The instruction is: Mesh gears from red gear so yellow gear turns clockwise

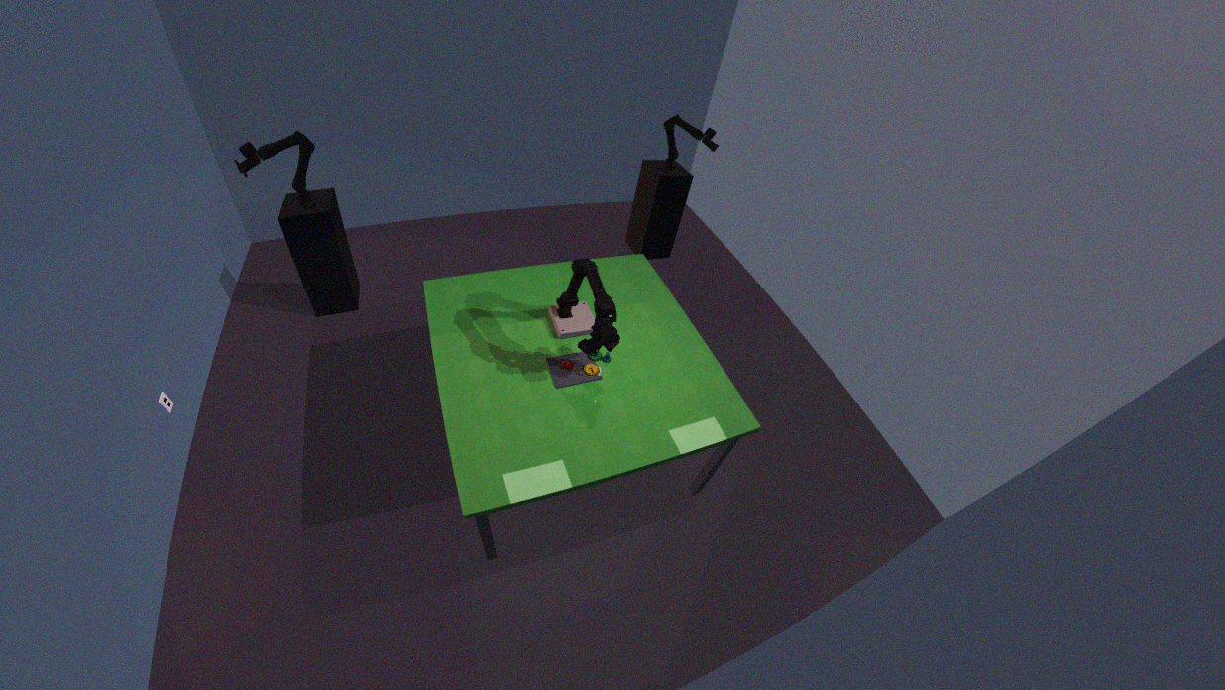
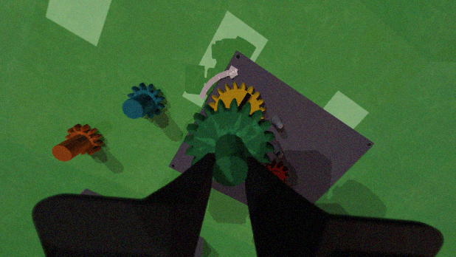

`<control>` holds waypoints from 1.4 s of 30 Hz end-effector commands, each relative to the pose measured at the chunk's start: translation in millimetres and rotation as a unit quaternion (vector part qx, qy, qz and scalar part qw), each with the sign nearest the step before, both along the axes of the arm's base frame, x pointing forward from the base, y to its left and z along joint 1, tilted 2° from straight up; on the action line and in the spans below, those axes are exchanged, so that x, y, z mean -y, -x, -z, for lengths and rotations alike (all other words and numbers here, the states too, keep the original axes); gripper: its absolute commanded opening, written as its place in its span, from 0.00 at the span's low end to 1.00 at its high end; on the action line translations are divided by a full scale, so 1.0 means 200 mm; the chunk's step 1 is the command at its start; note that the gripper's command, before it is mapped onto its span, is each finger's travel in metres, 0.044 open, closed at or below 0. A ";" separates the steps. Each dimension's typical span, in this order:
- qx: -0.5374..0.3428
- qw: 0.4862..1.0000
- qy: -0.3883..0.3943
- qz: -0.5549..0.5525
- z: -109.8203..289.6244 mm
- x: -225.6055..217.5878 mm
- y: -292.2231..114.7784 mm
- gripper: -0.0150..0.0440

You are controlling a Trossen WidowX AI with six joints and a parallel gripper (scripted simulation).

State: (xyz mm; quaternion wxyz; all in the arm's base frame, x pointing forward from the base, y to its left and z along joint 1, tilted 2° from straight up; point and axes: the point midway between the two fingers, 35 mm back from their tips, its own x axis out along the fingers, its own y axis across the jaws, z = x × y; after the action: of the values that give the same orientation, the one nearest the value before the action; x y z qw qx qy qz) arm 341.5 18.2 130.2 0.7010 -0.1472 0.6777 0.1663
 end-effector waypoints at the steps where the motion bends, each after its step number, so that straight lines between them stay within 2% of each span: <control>1: 0.003 1.000 -0.001 -0.002 0.01 0.02 0.01 0.25; 42: 0.001 1.000 0.000 -0.002 0.20 0.23 0.21 0.25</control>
State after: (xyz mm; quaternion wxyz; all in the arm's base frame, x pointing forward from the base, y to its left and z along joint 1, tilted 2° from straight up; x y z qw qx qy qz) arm 300.3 -27.6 89.8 0.6990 -0.1475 0.6799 0.1654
